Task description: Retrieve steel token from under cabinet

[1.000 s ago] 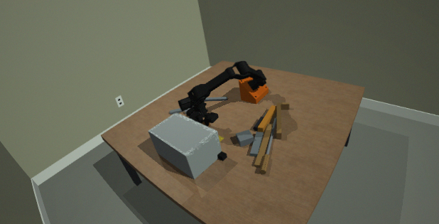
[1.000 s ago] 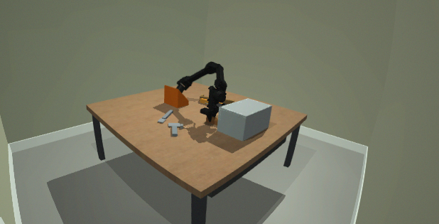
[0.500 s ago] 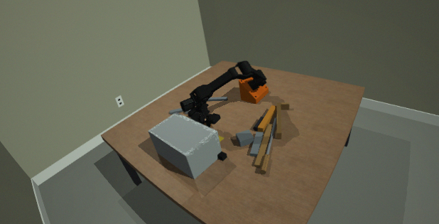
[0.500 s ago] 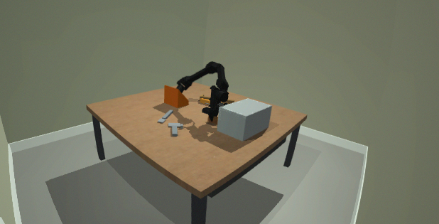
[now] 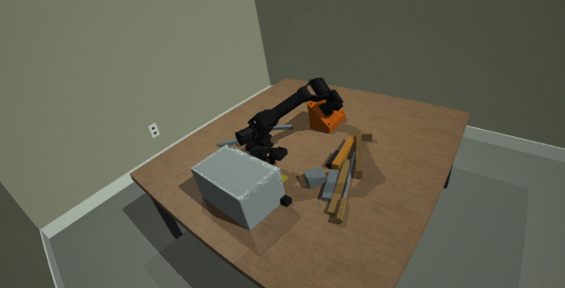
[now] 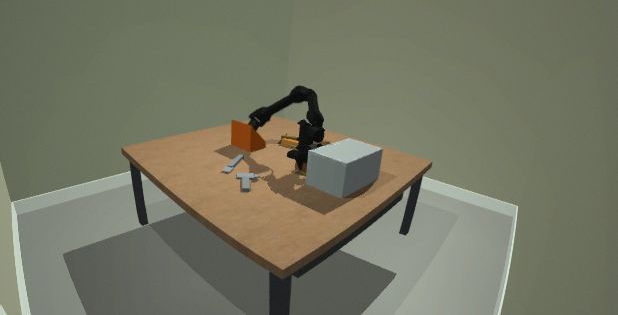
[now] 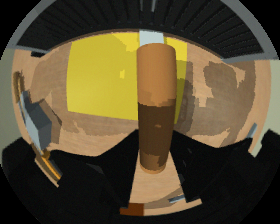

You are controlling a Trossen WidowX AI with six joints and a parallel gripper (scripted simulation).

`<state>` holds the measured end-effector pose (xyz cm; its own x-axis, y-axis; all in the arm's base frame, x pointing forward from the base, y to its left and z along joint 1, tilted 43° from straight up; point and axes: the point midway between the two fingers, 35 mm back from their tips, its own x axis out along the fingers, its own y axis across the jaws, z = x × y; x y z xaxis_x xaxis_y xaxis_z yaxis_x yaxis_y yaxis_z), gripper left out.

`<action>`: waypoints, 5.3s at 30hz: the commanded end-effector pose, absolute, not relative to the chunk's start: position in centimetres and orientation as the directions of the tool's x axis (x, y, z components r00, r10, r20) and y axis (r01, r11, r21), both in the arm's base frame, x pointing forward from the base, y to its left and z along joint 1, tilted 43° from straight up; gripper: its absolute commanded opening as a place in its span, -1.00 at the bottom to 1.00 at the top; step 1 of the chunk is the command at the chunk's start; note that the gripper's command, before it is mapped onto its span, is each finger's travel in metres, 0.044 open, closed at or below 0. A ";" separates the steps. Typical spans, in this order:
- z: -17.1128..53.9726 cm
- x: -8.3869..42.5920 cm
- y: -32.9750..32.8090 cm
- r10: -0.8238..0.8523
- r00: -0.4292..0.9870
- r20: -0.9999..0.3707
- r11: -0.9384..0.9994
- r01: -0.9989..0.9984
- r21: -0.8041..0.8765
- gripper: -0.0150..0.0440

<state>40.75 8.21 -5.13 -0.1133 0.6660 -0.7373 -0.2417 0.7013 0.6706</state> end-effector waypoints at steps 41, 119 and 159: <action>-4.4 38.1 8.8 0.672 -0.115 -0.732 0.695 -0.245 0.676 -0.49; -5.2 30.5 6.7 0.671 -0.118 -0.732 0.696 -0.242 0.676 -0.49; -5.7 25.9 5.4 0.670 -0.120 -0.733 0.697 -0.240 0.676 -0.49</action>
<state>26.41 5.50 -5.59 -0.1167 0.6698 -0.7333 -0.2410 0.6972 0.6752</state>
